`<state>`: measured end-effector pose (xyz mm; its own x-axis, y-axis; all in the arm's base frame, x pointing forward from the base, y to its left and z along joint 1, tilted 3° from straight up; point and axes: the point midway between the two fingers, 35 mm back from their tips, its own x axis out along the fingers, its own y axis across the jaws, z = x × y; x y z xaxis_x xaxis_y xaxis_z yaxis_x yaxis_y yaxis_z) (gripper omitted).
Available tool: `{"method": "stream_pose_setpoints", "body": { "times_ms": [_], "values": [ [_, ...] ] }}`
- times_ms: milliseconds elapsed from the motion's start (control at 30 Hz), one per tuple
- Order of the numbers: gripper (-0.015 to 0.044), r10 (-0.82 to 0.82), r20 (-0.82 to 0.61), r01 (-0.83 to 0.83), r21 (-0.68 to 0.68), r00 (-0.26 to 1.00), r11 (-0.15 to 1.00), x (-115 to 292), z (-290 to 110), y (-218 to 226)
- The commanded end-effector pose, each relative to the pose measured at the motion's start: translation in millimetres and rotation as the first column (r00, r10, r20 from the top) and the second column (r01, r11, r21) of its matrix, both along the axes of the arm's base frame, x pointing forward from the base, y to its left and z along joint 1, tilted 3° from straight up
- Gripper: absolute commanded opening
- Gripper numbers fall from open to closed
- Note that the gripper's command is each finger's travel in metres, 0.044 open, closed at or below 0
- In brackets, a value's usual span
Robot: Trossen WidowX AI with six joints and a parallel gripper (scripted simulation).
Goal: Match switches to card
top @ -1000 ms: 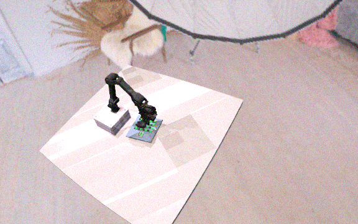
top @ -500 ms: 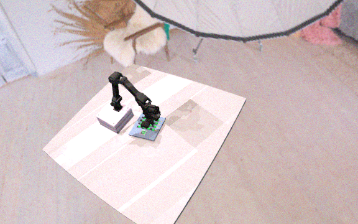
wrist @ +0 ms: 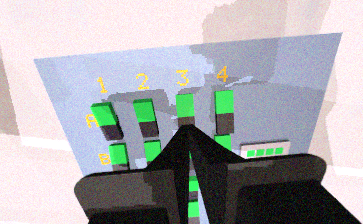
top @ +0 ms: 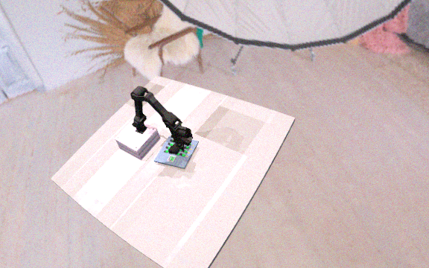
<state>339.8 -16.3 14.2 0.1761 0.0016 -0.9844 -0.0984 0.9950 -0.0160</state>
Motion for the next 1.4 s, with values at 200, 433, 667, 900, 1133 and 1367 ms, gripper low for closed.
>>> {"method": "stream_pose_setpoints", "body": {
  "times_ms": [200,433,667,900,1133,1367],
  "values": [
    [0.0,-0.003,-0.003,0.003,0.0,1.0,1.0,-0.9,-1.4,0.0],
    [0.0,-0.003,-0.003,0.003,0.0,1.0,1.0,-0.9,-1.4,0.0],
    [0.0,-0.003,-0.003,0.003,0.0,1.0,1.0,-0.8,-2.3,0.0],
    [0.0,-0.003,-0.003,0.003,0.0,1.0,1.0,-0.6,-3.2,0.0],
    [0.0,-0.003,-0.003,0.003,0.0,1.0,1.0,-0.5,-4.1,0.0],
    [0.0,-0.003,-0.003,0.003,0.0,1.0,1.0,-0.4,-5.1,0.0]
  ]
}}
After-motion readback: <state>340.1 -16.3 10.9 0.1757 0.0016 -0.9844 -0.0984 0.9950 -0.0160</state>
